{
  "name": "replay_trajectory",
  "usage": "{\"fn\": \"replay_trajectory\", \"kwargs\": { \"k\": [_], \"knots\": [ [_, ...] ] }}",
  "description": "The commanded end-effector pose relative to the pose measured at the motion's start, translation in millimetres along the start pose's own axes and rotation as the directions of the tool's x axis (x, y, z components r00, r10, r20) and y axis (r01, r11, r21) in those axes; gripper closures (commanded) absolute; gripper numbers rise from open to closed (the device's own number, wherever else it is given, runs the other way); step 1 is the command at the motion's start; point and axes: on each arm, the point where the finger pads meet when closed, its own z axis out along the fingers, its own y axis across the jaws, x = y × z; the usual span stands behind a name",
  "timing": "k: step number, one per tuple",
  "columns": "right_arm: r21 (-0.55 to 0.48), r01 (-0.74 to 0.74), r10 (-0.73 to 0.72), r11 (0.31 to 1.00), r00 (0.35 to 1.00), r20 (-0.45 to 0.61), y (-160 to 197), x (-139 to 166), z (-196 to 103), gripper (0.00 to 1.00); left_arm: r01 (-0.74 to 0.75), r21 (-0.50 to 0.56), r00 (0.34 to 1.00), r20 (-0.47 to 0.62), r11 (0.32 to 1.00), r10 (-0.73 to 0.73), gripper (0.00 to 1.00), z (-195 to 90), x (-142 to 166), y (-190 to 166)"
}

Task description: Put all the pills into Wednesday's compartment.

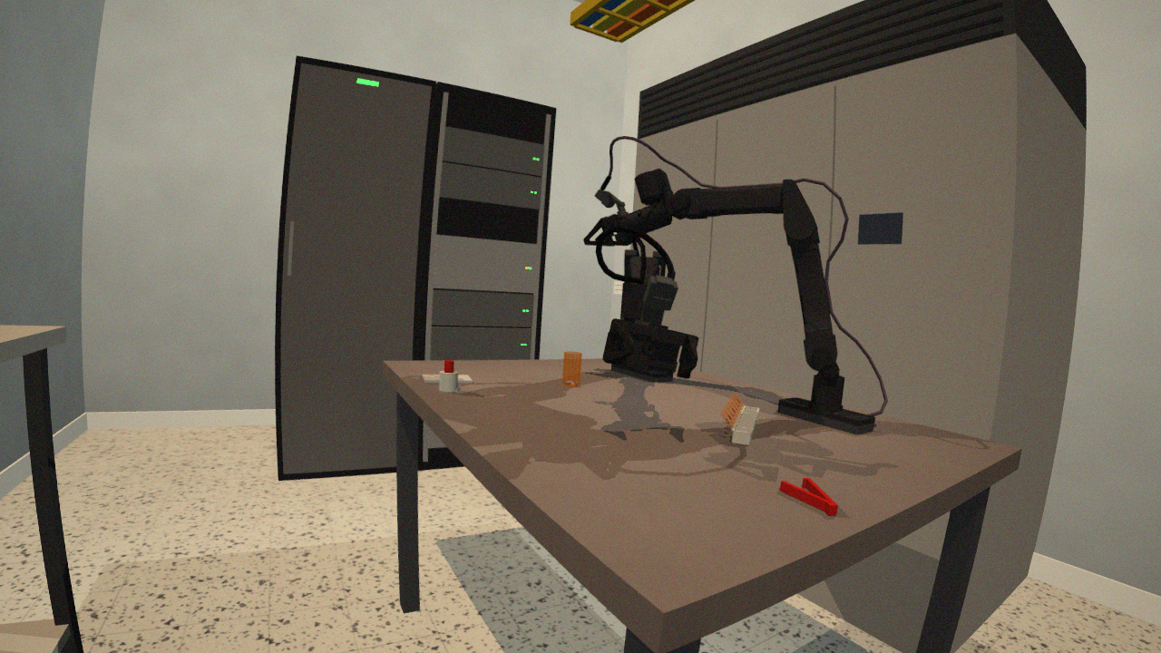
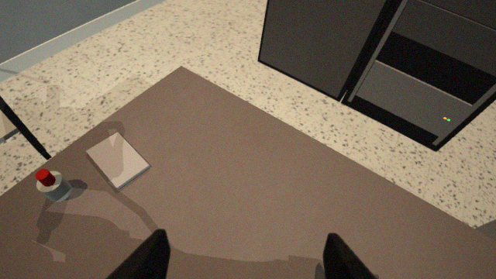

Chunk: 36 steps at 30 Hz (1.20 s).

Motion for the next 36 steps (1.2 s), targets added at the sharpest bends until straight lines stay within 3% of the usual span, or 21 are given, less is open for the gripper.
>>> {"fn": "replay_trajectory", "kwargs": {
  "k": [1,6,8,11,17,22,27,29,32,36],
  "knots": [
    [0.003,0.006,-0.006,1.0,1.0,0.023,-2,-13,0,0.0,0.152,0.002,0.965,0.216,0.988,-0.149,0.35,-34,-52,-20],
    [0.003,0.006,-0.006,1.0,1.0,0.023,-2,-13,0,0.0,0.26,0.068,0.923,0.274,0.963,-0.268,0.35,-56,-63,-45],
    [0.003,0.006,-0.006,1.0,1.0,0.023,-2,-13,0,0.0,0.284,0.12,0.934,0.19,0.951,-0.303,0.35,-60,-43,-68],
    [0.003,0.006,-0.006,1.0,1.0,0.023,-2,-13,0,0.0,0.304,0.224,0.952,-0.021,0.926,-0.307,0.35,-72,16,-132],
    [0.003,0.006,-0.006,1.0,1.0,0.023,-2,-13,0,0.0,0.382,0.282,0.893,-0.356,0.88,-0.274,0.35,-105,127,-199],
    [0.003,0.006,-0.006,1.0,1.0,0.023,-2,-13,0,0.0,0.361,0.221,0.893,-0.361,0.906,-0.268,0.35,-101,146,-186],
    [0.003,0.006,-0.006,1.0,1.0,0.023,-2,-13,0,0.0,0.224,0.143,0.845,-0.521,0.964,-0.119,0.35,-126,242,-180],
    [0.003,0.006,-0.006,1.0,1.0,0.023,-2,-13,0,0.0,0.214,0.126,0.836,-0.537,0.969,-0.115,0.35,-130,259,-179],
    [0.003,0.006,-0.006,1.0,1.0,0.023,-2,-13,0,0.0,0.124,0.095,0.86,-0.506,0.988,-0.059,0.35,-114,283,-157],
    [0.003,0.006,-0.006,1.0,1.0,0.023,-2,-13,0,0.0,0.158,-0.009,0.884,-0.445,0.987,-0.146,0.35,-79,308,-111]
  ]
}}
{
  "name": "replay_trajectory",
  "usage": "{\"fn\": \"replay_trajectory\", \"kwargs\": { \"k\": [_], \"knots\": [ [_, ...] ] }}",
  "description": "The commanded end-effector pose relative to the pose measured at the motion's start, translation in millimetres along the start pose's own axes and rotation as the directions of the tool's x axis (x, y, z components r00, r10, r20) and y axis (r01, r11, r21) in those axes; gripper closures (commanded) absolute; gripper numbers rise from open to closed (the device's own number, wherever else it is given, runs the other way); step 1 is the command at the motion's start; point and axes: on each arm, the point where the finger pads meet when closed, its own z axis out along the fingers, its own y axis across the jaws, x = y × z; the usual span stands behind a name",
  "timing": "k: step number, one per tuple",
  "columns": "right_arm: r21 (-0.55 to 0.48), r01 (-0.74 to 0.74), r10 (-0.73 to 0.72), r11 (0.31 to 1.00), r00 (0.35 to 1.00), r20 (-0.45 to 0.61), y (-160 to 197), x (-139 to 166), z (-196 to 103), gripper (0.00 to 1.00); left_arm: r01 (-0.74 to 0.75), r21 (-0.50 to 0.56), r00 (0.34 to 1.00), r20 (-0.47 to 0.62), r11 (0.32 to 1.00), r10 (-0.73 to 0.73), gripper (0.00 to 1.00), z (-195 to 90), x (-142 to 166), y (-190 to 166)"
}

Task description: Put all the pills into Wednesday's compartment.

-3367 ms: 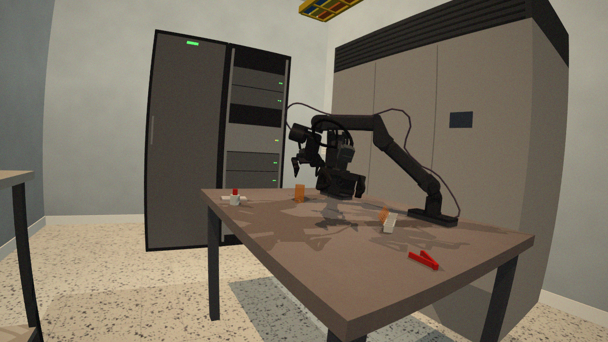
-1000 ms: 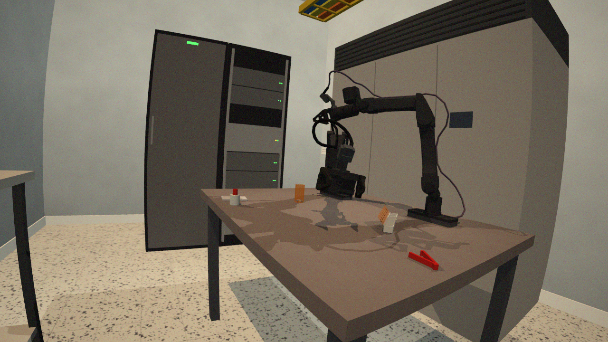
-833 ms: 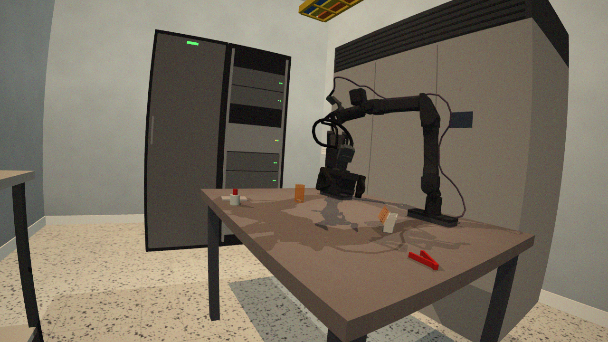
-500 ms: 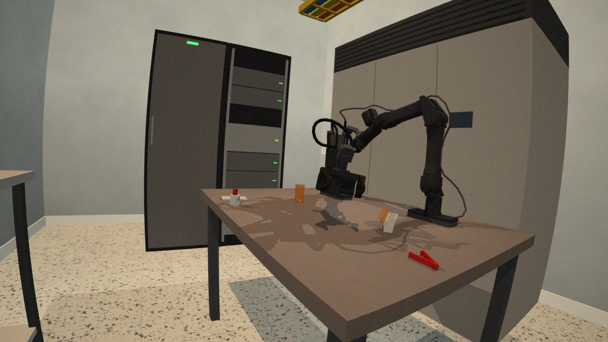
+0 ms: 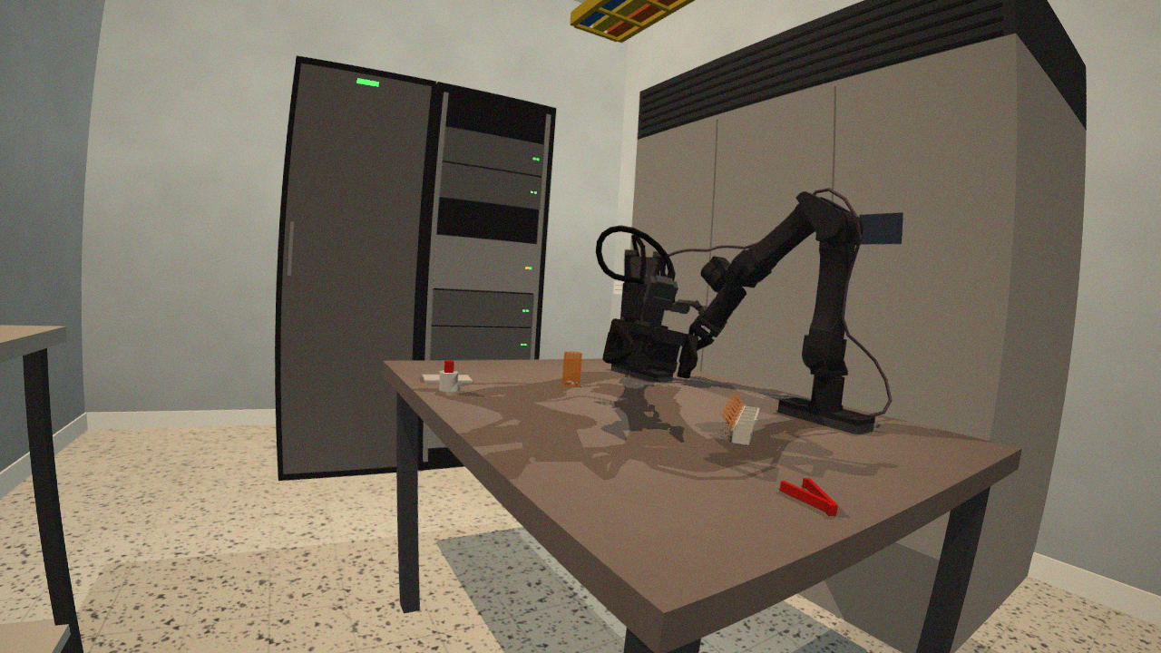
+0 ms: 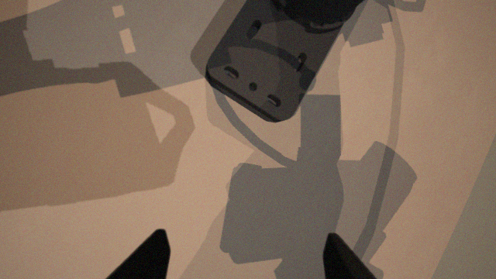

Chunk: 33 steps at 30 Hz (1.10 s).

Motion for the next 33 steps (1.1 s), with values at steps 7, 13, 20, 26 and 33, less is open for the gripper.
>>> {"fn": "replay_trajectory", "kwargs": {
  "k": [7,13,20,26,33],
  "knots": [
    [0.003,0.006,-0.006,1.0,1.0,0.023,-2,-13,0,0.0,0.202,-0.1,0.954,0.247,0.974,-0.173,0.35,45,-35,103],
    [0.003,0.006,-0.006,1.0,1.0,0.023,-2,-13,0,0.0,0.262,-0.114,0.932,0.286,0.958,-0.221,0.35,51,-36,130],
    [0.003,0.006,-0.006,1.0,1.0,0.023,-2,-13,0,0.0,0.324,-0.144,0.892,0.376,0.935,-0.251,0.35,49,-48,162],
    [0.003,0.006,-0.006,1.0,1.0,0.023,-2,-13,0,0.0,0.303,-0.164,0.844,0.503,0.939,-0.185,0.35,53,-84,188],
    [0.003,0.006,-0.006,1.0,1.0,0.023,-2,-13,0,0.0,0.304,-0.176,0.771,0.622,0.936,-0.133,0.35,49,-123,215]
  ]
}}
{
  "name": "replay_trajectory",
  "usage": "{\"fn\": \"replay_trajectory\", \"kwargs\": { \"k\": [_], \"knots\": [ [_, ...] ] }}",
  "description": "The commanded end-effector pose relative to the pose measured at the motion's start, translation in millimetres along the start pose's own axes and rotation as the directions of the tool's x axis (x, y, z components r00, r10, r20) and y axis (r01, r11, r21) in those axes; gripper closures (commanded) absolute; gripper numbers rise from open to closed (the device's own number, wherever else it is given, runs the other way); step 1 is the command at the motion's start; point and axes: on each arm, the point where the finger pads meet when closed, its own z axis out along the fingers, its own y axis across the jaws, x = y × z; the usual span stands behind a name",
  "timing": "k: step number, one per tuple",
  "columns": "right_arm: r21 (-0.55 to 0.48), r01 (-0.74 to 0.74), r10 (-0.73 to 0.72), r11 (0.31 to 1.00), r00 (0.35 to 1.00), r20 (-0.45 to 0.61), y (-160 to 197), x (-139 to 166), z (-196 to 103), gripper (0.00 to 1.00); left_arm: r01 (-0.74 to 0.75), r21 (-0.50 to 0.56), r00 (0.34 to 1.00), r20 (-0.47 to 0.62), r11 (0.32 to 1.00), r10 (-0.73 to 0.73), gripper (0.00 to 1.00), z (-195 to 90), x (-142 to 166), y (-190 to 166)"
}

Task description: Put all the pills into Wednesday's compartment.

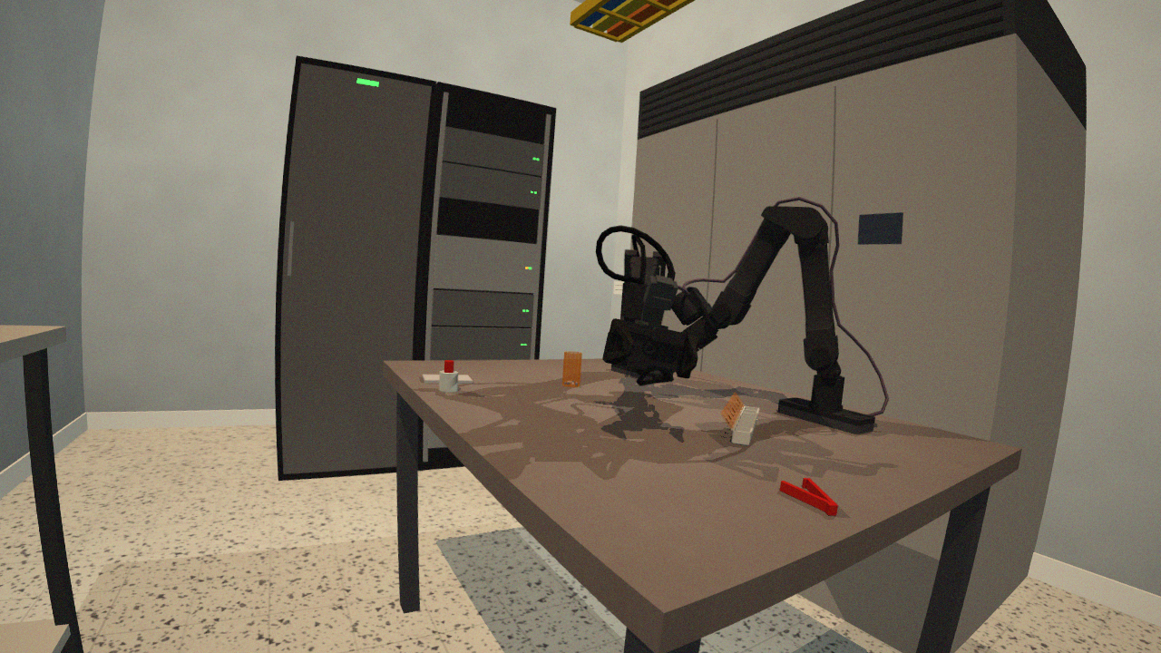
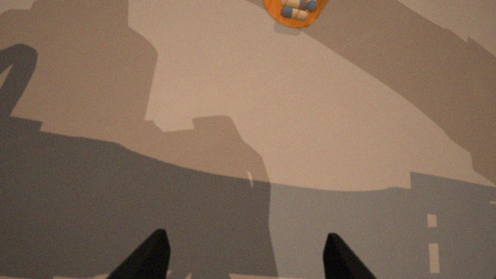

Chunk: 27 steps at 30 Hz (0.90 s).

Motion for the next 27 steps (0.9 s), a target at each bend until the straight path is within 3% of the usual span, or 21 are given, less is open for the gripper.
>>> {"fn": "replay_trajectory", "kwargs": {
  "k": [1,27],
  "knots": [
    [0.003,0.006,-0.006,1.0,1.0,0.023,-2,-13,0,0.0,-0.008,0.054,0.96,0.282,0.999,-0.008,0.35,27,-76,-3],
    [0.003,0.006,-0.006,1.0,1.0,0.023,-2,-13,0,0.0,0.004,0.043,0.96,0.279,0.999,-0.016,0.35,25,-88,3]
  ]
}}
